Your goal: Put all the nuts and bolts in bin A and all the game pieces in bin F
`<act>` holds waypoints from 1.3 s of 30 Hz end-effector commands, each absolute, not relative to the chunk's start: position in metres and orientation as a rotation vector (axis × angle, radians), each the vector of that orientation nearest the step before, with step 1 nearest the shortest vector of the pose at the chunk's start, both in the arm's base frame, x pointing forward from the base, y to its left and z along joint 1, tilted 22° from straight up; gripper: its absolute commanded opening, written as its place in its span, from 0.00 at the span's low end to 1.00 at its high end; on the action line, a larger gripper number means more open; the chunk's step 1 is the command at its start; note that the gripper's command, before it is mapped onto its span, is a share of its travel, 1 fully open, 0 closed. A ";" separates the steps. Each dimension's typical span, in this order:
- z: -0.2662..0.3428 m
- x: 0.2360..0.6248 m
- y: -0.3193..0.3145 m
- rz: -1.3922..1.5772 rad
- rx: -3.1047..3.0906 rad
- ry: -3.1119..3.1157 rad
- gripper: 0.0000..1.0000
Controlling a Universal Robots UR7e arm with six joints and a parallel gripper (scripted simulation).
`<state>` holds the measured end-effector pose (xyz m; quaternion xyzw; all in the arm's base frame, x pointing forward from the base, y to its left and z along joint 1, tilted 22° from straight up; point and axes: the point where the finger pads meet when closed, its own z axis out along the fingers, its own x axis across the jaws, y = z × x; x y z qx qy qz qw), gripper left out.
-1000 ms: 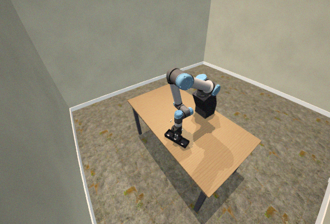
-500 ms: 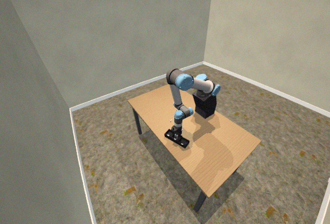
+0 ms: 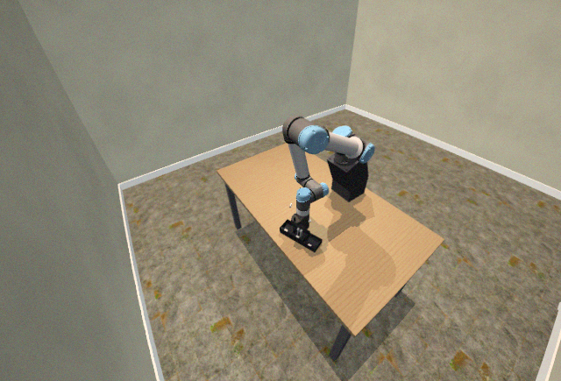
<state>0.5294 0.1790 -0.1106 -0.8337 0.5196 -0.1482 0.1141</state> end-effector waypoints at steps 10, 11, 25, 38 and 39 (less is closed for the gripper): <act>-0.109 0.531 0.180 -0.439 -2.443 1.521 0.31; -0.109 0.531 0.180 -0.439 -2.443 1.521 0.31; -0.099 0.525 0.180 -0.436 -2.444 1.521 0.31; -0.086 0.520 0.179 -0.437 -2.444 1.521 0.31; -0.085 0.519 0.179 -0.437 -2.444 1.521 0.31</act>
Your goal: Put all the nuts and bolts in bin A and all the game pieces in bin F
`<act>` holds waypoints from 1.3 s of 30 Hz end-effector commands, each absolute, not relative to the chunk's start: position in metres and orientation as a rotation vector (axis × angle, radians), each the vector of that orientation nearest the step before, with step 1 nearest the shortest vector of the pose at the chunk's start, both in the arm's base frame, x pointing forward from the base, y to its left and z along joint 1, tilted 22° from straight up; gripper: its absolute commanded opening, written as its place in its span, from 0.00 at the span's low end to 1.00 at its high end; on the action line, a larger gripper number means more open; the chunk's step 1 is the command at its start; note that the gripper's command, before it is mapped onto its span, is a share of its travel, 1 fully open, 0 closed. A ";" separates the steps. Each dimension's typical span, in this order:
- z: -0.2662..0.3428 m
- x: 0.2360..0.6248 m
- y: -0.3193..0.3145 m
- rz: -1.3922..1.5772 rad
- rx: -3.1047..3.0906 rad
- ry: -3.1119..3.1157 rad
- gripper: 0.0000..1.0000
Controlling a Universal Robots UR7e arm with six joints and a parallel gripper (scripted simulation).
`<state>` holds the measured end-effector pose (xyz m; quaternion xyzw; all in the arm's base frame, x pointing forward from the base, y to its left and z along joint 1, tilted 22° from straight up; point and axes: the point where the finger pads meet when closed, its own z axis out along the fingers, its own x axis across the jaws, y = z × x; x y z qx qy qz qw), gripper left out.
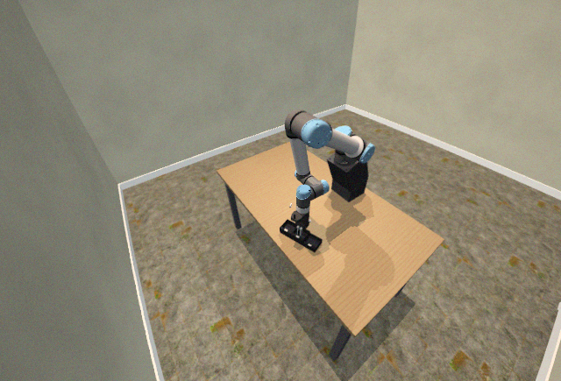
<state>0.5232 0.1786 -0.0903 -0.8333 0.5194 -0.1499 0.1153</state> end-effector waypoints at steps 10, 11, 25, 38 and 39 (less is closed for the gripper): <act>-0.063 0.511 0.178 -0.437 -2.444 1.522 0.31; -0.059 0.509 0.178 -0.437 -2.444 1.522 0.31; -0.057 0.502 0.192 -0.437 -2.445 1.521 0.31; -0.063 0.483 0.243 -0.440 -2.443 1.519 0.31; -0.063 0.481 0.248 -0.439 -2.443 1.519 0.31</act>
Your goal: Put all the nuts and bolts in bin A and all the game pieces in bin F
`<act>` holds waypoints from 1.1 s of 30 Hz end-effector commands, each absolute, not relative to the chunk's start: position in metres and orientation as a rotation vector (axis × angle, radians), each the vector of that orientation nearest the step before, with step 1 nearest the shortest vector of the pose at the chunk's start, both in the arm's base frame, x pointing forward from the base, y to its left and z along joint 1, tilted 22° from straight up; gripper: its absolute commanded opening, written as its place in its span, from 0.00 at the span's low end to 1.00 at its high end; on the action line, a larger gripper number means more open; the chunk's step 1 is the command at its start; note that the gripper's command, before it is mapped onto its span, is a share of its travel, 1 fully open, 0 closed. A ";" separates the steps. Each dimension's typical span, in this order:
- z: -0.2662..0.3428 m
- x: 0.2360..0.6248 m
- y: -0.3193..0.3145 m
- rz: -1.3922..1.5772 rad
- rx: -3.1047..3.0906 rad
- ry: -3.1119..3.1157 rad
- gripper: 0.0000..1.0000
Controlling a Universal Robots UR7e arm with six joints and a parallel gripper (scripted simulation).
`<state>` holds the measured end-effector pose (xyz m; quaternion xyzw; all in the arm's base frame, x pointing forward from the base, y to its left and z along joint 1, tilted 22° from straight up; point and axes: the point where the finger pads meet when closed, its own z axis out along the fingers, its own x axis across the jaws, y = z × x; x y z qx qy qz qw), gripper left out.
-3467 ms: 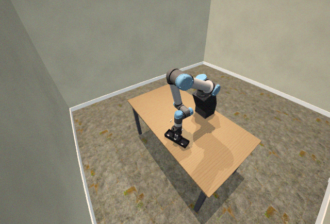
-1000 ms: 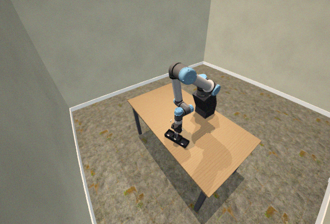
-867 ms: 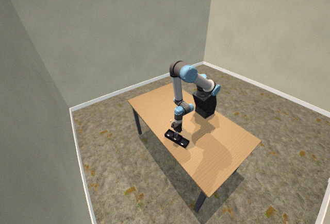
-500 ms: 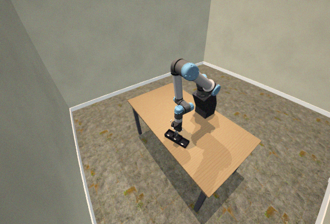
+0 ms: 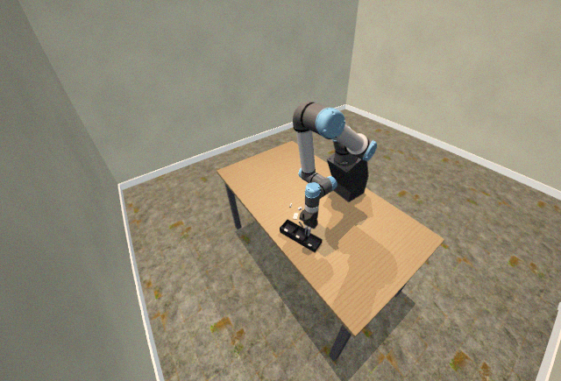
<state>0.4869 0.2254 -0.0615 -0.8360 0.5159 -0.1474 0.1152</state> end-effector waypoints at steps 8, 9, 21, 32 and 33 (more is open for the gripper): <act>-0.064 0.477 0.256 -0.440 -2.443 1.519 0.31; -0.066 0.478 0.256 -0.440 -2.442 1.519 0.31; -0.094 0.490 0.255 -0.440 -2.440 1.523 0.31; -0.119 0.500 0.256 -0.440 -2.440 1.522 0.31; -0.119 0.500 0.256 -0.440 -2.440 1.522 0.31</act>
